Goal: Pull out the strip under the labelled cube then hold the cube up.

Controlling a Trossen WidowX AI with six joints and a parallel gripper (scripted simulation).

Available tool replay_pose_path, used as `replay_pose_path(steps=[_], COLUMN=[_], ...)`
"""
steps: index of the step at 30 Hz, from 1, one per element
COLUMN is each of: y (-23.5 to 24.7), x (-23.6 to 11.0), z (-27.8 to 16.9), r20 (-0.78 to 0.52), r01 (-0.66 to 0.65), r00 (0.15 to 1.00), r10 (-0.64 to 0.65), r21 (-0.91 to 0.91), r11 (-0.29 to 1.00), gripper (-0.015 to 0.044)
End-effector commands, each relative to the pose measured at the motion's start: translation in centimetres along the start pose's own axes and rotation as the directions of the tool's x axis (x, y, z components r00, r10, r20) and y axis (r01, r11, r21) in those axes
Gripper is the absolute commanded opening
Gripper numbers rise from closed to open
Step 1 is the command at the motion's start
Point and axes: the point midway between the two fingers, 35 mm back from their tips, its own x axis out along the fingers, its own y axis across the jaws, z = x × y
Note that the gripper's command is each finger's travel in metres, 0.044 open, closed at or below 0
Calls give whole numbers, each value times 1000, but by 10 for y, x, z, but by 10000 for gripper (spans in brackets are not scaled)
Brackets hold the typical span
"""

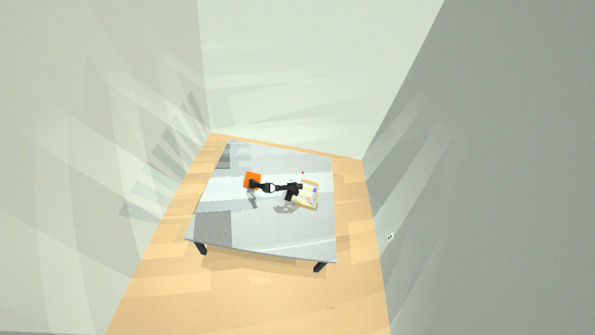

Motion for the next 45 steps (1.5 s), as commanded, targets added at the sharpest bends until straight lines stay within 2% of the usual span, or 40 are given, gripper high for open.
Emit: replay_pose_path(steps=[1,22,45], y=[0,0,1], x=[1,3,4], z=[0,0,-36], r20=[1,1,0], r01=[3,3,3], r00=[1000,1000,1000], r10=[-3,-3,-3], r21=[-3,-3,-5], r11=[1000,1000,1000], gripper=[0,0,0])
